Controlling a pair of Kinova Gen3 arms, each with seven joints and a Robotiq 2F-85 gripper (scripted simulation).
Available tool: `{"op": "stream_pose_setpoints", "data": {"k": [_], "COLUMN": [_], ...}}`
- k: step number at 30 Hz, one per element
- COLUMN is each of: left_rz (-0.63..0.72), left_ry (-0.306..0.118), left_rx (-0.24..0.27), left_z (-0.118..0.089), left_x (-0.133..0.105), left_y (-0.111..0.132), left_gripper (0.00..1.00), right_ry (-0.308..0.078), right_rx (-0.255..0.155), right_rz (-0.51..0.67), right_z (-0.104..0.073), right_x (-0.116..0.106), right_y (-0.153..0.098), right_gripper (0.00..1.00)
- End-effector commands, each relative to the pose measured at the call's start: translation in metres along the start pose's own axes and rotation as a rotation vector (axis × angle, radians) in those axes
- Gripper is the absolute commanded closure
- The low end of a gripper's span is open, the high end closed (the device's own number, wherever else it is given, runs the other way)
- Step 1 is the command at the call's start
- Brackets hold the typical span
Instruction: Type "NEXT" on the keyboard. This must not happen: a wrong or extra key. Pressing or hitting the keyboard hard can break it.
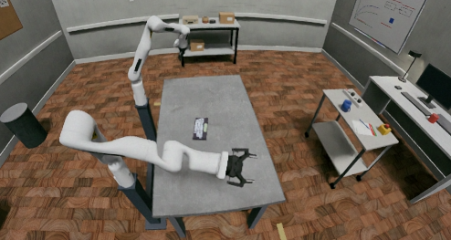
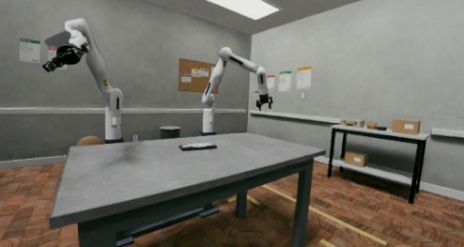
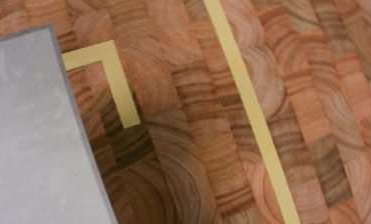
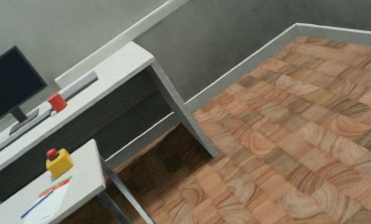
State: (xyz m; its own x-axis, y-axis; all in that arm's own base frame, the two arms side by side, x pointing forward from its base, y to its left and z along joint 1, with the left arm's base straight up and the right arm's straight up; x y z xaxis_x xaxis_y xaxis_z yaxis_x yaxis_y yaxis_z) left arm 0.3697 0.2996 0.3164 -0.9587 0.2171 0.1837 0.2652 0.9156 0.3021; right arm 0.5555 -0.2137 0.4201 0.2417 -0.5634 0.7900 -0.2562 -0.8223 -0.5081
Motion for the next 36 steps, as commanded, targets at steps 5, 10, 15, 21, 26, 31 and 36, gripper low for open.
{"op": "stream_pose_setpoints", "data": {"k": [5, 10, 15, 21, 26, 31, 36], "left_rz": [-0.127, -0.212, -0.297, -0.390, -0.475, -0.565, -0.619], "left_ry": [0.019, 0.027, 0.035, 0.044, 0.051, 0.060, 0.064], "left_rx": [0.039, 0.062, 0.084, 0.108, 0.129, 0.150, 0.162], "left_z": [0.013, 0.020, 0.027, 0.034, 0.041, 0.047, 0.051], "left_x": [0.026, 0.044, 0.061, 0.080, 0.098, 0.117, 0.128], "left_y": [0.013, 0.021, 0.028, 0.034, 0.040, 0.045, 0.047], "left_gripper": [0.002, 0.002, 0.002, 0.002, 0.002, 0.002, 0.002], "right_ry": [0.002, 0.002, 0.002, 0.002, 0.002, 0.002, 0.002], "right_rx": [0.001, 0.001, 0.001, 0.001, 0.001, 0.001, 0.001], "right_rz": [-0.001, -0.001, -0.001, -0.001, -0.001, -0.001, -0.001], "right_z": [0.000, 0.000, 0.000, 0.000, 0.000, 0.000, 0.000], "right_x": [0.001, 0.001, 0.001, 0.001, 0.001, 0.001, 0.001], "right_y": [-0.001, -0.001, -0.001, -0.001, -0.001, -0.001, -0.001], "right_gripper": [0.002, 0.002, 0.002, 0.002, 0.002, 0.002, 0.002]}}
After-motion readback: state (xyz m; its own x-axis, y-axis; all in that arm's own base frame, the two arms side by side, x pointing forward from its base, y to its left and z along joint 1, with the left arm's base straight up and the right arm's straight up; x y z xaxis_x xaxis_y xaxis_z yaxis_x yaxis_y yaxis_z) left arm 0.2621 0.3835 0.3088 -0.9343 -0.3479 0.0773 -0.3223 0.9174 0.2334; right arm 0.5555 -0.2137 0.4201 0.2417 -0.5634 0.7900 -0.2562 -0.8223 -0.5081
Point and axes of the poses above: on each arm, the point where the finger pads meet when closed, its own z axis out along the fingers, its own y axis across the jaws, x = y × z, the point moved 10 cm from there along -z, back along the fingers, and after that the axes turned 3 degrees about -z, right-handed, at the moved point
